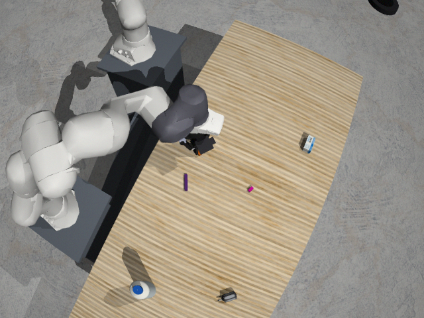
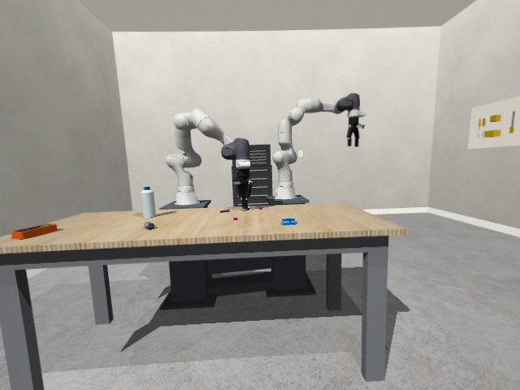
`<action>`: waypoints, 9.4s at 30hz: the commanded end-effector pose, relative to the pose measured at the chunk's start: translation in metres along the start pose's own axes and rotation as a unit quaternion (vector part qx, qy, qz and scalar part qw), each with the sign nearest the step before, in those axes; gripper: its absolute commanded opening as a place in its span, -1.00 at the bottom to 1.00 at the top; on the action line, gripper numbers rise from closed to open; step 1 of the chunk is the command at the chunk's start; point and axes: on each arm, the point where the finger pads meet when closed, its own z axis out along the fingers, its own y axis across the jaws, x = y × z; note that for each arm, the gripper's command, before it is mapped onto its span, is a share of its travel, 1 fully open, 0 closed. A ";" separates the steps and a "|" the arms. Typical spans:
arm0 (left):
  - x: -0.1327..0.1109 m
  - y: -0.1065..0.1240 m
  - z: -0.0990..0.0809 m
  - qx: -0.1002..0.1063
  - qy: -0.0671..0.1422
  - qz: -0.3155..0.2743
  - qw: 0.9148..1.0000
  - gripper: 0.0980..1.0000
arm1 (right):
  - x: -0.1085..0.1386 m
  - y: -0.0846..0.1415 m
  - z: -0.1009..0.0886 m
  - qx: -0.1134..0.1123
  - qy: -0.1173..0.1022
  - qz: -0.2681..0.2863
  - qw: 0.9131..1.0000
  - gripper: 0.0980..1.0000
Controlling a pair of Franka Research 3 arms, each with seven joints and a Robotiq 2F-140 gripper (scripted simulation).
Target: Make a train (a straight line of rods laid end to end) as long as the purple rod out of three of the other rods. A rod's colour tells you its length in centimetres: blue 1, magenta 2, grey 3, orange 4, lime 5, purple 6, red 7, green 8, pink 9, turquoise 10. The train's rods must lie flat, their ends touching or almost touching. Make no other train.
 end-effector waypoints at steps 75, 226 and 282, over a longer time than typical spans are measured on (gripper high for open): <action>-0.001 0.001 0.000 0.000 -0.002 0.002 1.000 1.00 | 0.001 0.000 0.013 0.000 0.000 0.002 1.000 -0.94; -0.001 0.001 0.000 0.000 -0.002 0.002 1.000 1.00 | -0.002 0.000 0.013 0.000 0.000 0.002 1.000 -0.80; -0.001 0.001 0.000 0.000 -0.002 0.002 1.000 1.00 | -0.002 0.000 -0.077 0.000 0.000 0.002 1.000 1.00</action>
